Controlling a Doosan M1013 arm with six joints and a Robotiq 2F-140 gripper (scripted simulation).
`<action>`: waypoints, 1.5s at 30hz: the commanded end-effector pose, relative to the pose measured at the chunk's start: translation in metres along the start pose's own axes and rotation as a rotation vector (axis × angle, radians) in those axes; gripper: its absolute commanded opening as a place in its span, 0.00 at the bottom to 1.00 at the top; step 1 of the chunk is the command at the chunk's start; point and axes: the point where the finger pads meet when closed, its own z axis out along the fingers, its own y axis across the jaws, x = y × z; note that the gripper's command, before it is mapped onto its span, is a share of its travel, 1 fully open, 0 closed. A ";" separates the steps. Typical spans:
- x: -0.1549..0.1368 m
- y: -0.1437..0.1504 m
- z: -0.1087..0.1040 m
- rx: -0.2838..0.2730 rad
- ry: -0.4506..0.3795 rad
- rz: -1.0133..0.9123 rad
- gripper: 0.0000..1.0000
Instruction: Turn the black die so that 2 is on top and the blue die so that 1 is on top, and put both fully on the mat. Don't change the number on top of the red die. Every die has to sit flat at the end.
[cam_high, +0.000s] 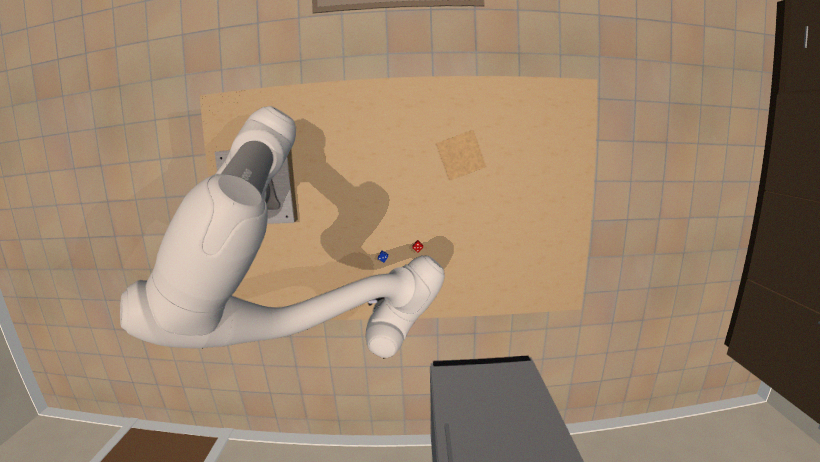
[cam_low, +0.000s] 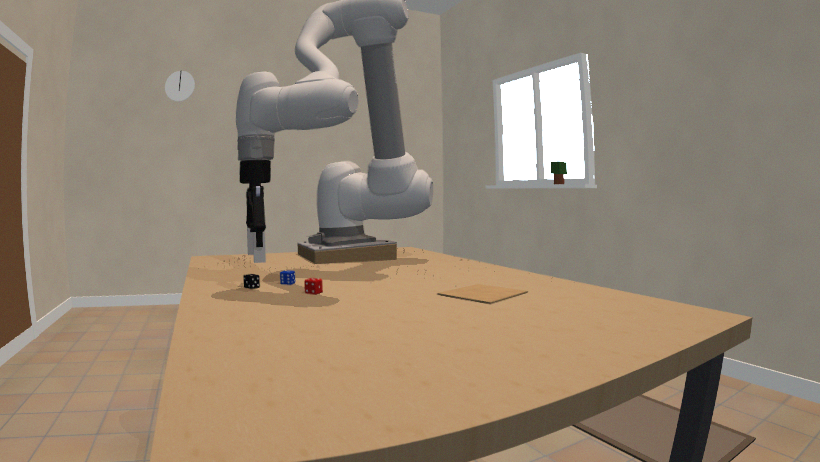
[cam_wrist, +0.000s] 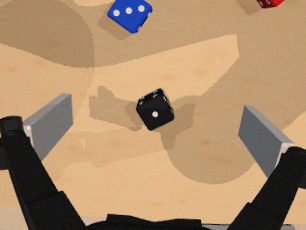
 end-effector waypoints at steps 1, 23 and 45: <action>0.000 0.000 0.003 0.000 0.000 0.000 1.00; 0.000 0.000 0.003 0.000 0.000 0.000 1.00; 0.004 -0.001 0.003 0.000 0.000 0.000 1.00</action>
